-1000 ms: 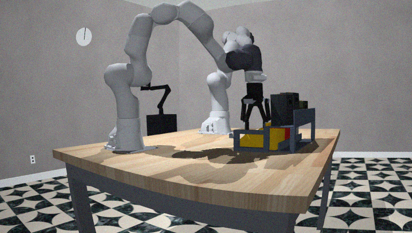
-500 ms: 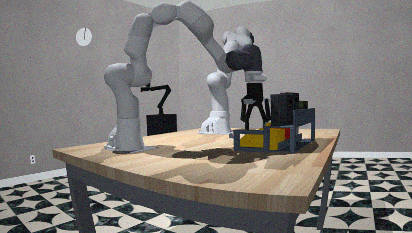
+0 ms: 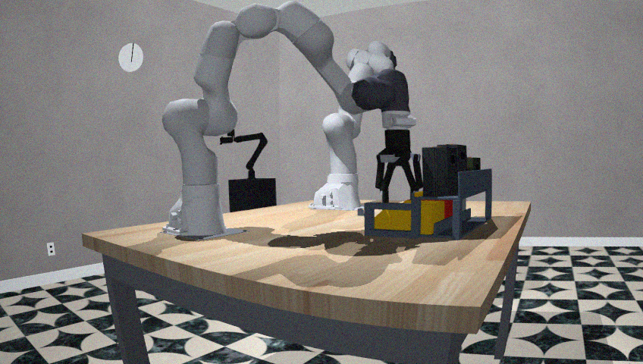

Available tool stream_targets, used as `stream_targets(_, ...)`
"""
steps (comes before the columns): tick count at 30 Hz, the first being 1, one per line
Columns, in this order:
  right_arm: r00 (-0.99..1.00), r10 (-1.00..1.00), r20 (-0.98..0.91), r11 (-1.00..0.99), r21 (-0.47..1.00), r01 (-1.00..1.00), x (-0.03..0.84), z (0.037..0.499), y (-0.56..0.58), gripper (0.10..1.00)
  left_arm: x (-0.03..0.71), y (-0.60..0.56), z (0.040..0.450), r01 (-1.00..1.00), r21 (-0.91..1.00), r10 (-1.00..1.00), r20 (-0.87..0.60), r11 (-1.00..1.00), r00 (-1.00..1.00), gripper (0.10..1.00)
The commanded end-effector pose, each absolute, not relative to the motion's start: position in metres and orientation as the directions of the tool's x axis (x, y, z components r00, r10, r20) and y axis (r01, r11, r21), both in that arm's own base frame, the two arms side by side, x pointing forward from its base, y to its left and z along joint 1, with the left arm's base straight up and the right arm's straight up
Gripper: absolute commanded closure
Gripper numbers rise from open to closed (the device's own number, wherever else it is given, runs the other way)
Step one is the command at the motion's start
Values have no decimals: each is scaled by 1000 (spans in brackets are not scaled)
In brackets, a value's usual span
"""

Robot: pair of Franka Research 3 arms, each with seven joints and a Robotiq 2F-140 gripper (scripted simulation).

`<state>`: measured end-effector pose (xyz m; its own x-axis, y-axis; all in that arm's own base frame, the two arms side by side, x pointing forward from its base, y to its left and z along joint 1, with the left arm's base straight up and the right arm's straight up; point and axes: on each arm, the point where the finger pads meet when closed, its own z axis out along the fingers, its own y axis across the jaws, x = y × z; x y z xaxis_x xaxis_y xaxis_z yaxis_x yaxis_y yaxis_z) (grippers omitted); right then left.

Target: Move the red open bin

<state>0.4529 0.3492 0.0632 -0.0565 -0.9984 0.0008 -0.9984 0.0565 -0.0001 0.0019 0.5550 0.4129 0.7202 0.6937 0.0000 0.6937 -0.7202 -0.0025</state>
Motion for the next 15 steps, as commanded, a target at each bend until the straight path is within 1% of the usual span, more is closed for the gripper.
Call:
stream_targets(1,-61,-998,0,61,0,-998,452,63,350,481,2,555,413,694,-3,694,0,-720,720,98)
stream_targets(8,-61,-998,0,61,0,-998,452,63,350,481,2,555,413,694,-3,694,0,-720,720,98)
stream_targets(9,-61,-998,0,61,0,-998,452,63,350,999,2,555,413,694,-3,694,0,-720,720,98)
stream_targets(15,-61,-998,0,61,0,-998,452,63,350,999,2,555,413,694,-3,694,0,-720,720,98)
